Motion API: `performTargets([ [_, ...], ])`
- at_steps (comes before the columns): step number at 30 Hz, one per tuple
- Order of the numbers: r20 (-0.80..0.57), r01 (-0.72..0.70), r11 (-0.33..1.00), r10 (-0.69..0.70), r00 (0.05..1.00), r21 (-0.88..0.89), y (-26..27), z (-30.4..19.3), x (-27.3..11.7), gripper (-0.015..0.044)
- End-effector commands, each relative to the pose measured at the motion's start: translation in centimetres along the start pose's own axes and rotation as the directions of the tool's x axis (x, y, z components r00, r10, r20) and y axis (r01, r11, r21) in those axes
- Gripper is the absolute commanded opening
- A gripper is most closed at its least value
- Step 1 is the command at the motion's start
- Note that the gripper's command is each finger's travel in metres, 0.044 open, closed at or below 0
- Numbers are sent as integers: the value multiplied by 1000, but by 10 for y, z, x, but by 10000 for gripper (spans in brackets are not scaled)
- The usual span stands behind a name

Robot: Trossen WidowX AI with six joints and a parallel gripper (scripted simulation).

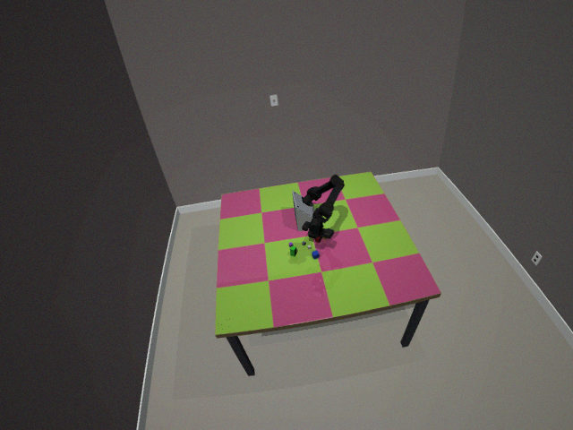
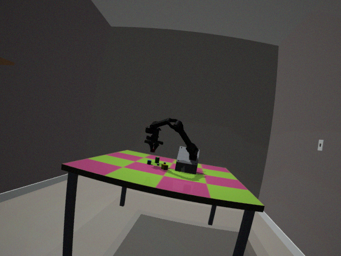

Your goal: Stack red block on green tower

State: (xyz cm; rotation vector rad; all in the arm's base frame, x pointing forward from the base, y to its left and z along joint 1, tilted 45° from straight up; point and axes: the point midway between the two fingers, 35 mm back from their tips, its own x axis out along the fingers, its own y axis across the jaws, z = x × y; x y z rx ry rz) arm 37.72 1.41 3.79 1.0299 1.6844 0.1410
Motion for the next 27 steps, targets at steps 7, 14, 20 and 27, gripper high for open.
performTargets([
  [7, 6, 4, 1000, -4, 1000, -4, -53, 40, -2, 0],
  [14, 1, 0, 1000, 0, 1000, -6, -98, 61, 0, 0],
  [20, -5, -7, 1000, 7, 1000, -9, -138, 74, 4, 0],
  [27, -6, -8, 1000, 8, 1000, -9, -142, 74, 12, 0],
])
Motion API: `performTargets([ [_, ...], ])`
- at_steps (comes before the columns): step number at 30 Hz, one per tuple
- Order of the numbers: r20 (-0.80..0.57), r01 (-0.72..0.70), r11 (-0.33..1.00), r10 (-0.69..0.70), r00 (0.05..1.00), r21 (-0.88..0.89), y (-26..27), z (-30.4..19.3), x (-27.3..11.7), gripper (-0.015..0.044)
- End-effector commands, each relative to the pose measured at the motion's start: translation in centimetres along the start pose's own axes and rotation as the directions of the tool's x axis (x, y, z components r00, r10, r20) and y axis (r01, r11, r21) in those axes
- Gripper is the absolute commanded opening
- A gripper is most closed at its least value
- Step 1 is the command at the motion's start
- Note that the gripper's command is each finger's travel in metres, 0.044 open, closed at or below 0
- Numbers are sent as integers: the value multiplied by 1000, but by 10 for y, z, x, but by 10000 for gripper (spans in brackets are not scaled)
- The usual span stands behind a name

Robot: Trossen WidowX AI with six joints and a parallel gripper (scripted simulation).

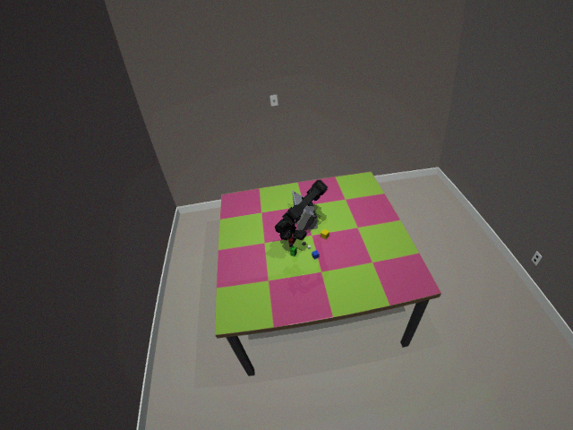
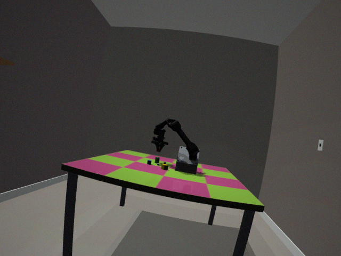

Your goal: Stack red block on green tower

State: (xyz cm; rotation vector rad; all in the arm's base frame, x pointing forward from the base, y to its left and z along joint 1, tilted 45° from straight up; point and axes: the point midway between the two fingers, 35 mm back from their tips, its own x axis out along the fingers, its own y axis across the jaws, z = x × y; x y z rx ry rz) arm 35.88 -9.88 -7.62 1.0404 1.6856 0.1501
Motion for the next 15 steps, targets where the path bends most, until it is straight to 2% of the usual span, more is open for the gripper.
performTargets([
  [1, 0, 2, 1000, -2, 1000, -11, 2, 0, 12, 0],
  [15, -1, 0, 1000, 0, 1000, -11, 2, -2, 57, 0],
])
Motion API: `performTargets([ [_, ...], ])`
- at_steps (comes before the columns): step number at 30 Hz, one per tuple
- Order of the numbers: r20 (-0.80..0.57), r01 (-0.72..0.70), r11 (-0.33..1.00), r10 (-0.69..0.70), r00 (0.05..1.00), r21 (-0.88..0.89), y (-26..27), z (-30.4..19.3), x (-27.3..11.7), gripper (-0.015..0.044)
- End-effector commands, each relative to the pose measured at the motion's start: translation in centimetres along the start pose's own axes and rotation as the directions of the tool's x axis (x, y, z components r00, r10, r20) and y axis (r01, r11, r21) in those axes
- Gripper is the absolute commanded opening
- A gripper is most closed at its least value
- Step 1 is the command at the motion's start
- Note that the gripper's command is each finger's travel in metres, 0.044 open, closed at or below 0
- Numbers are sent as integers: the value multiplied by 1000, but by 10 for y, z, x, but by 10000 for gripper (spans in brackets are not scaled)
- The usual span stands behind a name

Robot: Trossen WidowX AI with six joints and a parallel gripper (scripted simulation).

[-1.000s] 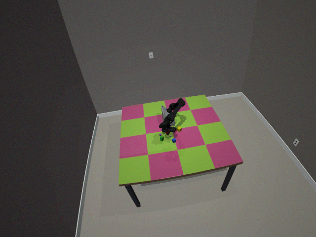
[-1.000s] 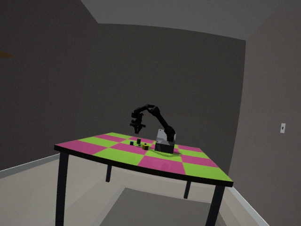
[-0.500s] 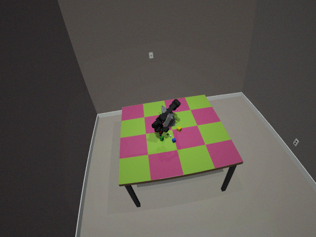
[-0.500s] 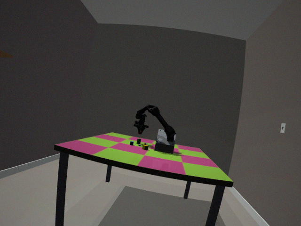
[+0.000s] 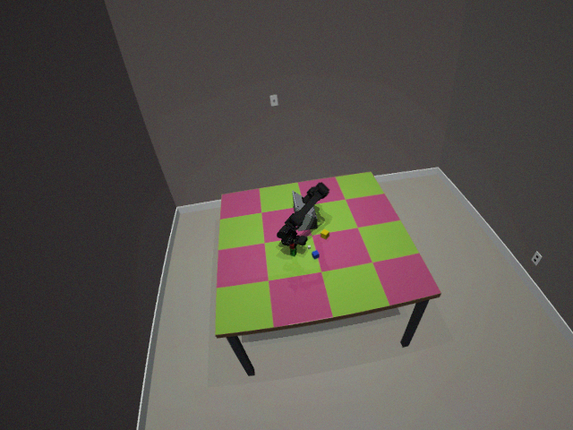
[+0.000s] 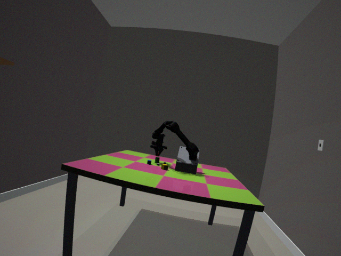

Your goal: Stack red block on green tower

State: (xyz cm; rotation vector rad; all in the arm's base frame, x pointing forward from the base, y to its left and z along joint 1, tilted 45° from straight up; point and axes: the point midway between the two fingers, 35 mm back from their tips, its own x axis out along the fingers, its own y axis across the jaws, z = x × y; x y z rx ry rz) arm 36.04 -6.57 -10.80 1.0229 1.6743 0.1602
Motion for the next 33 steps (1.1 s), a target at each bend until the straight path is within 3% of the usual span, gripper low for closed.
performTargets([
  [1, -9, -3, 1000, 3, 1000, 9, -1, -3, 12, 0],
  [28, -9, -2, 1000, 3, 1000, 9, -1, -3, 9, 0],
  [33, -11, 0, 1000, 0, 1000, 6, -1, -3, 12, 131],
])
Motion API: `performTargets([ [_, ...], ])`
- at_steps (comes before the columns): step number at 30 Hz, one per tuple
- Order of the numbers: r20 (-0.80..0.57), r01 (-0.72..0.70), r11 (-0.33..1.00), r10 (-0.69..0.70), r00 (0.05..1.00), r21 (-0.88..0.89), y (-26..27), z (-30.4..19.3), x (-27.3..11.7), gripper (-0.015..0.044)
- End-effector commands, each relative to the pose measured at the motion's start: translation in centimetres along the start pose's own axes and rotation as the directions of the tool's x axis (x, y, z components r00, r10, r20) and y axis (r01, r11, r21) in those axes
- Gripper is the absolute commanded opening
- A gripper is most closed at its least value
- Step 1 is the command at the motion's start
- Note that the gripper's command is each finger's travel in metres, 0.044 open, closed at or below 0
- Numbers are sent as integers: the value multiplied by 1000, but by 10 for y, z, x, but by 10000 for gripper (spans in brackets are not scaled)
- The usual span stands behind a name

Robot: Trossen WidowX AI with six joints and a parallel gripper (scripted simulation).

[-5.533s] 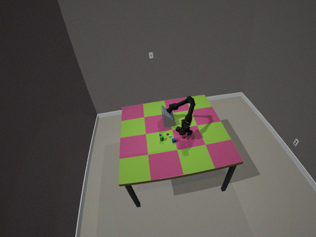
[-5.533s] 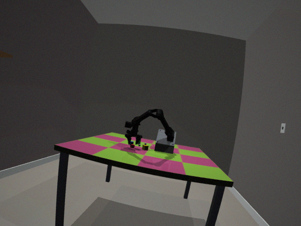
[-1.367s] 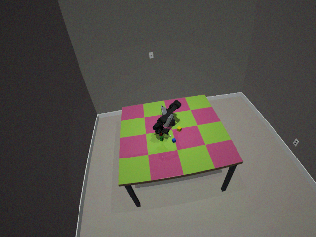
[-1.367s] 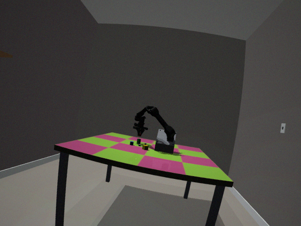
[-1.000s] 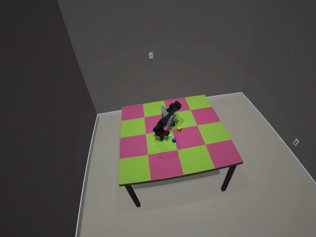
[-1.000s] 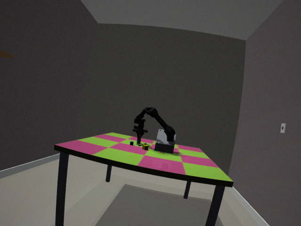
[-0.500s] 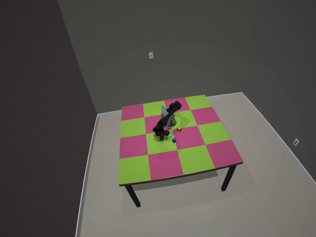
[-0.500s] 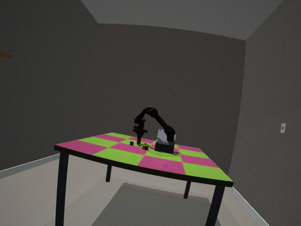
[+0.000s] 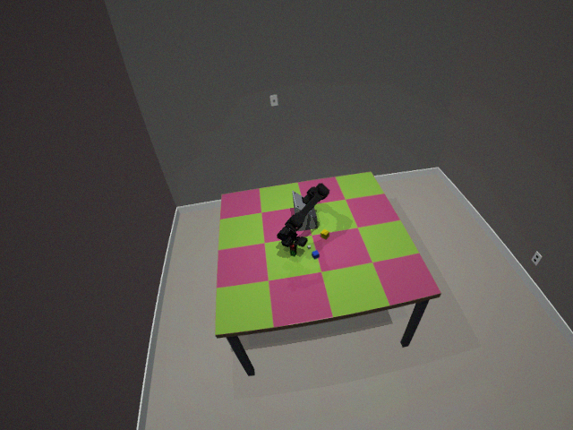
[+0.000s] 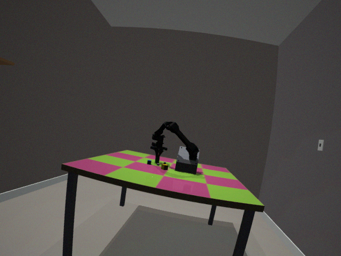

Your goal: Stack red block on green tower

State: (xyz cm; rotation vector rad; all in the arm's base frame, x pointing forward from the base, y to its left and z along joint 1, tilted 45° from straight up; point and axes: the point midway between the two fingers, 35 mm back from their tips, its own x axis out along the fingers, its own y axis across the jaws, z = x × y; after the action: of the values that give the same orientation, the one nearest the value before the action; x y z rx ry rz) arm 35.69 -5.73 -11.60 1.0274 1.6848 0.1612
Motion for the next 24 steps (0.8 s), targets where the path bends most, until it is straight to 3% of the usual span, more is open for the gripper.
performTargets([
  [1, 0, 0, 1000, 0, 1000, 0, 0, 0, 0, 157],
  [12, 0, 0, 1000, 0, 1000, 0, 0, 0, 0, 440],
  [24, 0, 0, 1000, 0, 1000, 0, 0, 0, 0, 440],
])
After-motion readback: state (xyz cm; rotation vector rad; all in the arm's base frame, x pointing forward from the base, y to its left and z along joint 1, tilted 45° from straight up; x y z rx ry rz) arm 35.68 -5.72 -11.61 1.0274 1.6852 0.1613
